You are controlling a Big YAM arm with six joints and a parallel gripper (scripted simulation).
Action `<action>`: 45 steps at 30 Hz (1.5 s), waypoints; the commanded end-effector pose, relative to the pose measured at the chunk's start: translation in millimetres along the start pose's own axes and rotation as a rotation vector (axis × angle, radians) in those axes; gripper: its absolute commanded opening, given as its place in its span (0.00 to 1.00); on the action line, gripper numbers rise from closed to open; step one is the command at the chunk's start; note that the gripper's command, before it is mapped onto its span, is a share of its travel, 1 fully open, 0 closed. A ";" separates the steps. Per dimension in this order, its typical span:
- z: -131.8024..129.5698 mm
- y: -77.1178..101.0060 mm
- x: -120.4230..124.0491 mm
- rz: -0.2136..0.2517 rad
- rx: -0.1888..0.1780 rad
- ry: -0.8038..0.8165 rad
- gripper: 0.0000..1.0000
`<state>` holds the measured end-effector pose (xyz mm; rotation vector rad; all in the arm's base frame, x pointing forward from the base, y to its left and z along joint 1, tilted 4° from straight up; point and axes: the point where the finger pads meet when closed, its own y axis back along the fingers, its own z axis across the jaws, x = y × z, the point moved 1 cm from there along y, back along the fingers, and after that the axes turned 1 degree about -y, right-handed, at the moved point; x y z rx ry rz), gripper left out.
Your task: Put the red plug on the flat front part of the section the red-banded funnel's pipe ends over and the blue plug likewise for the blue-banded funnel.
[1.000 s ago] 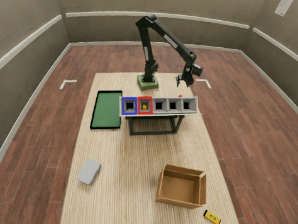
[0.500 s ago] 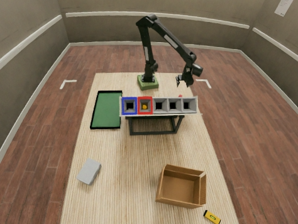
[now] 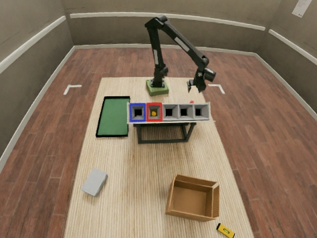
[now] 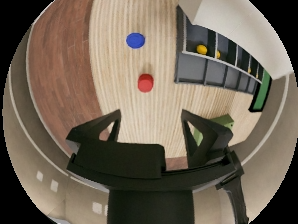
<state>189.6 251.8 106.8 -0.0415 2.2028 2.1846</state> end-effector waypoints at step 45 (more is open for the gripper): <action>24.1 16.9 -8.0 -0.028 -0.038 -0.002 0.87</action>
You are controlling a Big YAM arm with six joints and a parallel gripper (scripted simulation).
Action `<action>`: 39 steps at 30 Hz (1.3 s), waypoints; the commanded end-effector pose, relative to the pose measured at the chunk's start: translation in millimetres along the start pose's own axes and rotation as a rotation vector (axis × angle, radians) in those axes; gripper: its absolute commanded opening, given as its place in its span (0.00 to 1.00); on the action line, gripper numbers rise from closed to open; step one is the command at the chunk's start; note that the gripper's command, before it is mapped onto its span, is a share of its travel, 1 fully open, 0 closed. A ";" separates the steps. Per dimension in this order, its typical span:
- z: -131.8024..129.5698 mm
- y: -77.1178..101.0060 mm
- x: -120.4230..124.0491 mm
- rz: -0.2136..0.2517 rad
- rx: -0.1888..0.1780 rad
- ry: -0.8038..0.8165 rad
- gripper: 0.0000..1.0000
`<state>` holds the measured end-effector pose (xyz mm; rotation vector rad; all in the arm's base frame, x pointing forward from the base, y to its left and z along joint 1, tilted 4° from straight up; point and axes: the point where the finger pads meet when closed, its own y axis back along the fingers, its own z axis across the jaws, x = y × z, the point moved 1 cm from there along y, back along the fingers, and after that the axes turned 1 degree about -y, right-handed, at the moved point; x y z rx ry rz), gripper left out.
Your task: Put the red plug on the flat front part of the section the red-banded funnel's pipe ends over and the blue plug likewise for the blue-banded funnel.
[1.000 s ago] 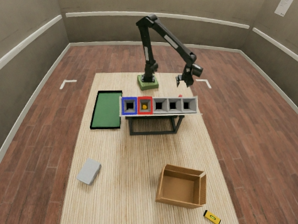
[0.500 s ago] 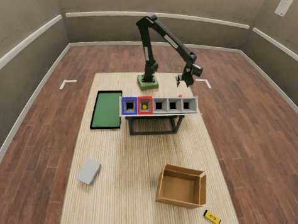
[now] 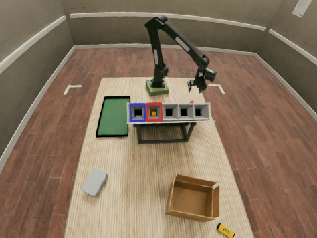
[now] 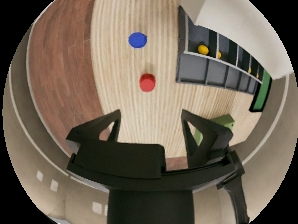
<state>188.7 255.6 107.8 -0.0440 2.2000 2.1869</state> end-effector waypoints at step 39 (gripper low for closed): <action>13.0 -82.0 -7.8 -0.026 -0.036 -0.001 0.87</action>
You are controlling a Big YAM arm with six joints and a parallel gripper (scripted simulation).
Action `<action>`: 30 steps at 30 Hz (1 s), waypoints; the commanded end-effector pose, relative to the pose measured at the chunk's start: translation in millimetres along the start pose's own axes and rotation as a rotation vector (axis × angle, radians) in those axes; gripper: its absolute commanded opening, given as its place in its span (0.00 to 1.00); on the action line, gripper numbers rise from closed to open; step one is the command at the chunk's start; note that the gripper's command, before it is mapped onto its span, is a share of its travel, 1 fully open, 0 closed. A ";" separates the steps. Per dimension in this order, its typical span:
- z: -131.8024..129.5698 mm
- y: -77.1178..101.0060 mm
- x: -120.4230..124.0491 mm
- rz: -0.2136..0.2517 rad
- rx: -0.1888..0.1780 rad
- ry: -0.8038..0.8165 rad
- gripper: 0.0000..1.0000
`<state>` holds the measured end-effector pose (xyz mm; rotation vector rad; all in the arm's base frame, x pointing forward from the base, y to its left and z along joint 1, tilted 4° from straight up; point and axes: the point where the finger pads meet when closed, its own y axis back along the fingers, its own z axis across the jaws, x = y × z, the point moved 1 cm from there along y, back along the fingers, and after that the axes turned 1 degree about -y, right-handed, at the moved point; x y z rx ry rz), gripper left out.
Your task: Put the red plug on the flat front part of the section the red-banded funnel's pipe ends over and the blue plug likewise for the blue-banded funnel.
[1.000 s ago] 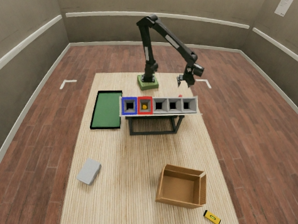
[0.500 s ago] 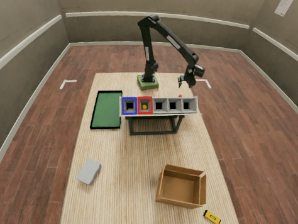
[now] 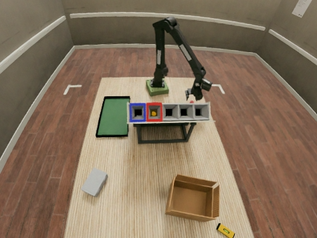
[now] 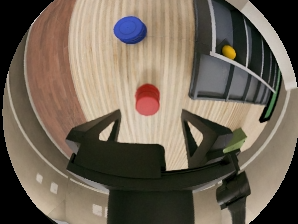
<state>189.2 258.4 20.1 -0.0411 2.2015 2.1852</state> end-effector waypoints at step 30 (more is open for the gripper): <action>9.4 4.6 -11.1 -0.015 -0.021 -0.001 0.87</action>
